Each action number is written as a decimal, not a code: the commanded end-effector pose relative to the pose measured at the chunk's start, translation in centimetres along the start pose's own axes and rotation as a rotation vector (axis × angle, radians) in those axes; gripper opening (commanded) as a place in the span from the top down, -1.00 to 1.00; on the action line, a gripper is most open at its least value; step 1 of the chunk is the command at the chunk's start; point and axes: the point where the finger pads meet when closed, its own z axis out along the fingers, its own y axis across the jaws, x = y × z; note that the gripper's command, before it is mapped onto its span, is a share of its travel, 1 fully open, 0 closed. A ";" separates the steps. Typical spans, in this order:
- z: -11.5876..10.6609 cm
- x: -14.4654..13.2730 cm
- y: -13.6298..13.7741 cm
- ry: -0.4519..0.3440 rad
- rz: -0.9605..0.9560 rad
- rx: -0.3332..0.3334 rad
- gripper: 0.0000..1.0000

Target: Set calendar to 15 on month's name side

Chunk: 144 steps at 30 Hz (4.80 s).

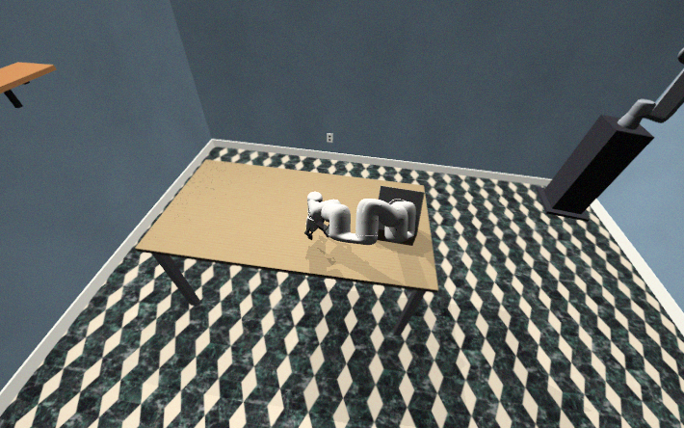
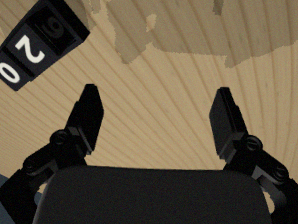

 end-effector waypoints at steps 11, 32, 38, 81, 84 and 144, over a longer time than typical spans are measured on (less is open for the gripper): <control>1.1 -0.1 0.1 -0.002 -0.001 -0.001 -1.00; 1.1 -0.1 0.1 -0.002 -0.001 -0.001 -1.00; 1.1 -0.1 0.1 -0.002 -0.001 -0.001 -1.00; 1.1 -0.1 0.1 -0.002 -0.001 -0.001 -1.00; 1.1 -0.1 0.1 -0.002 -0.001 -0.001 -1.00; -1.7 -2.4 -4.0 -0.002 0.635 -0.002 -1.00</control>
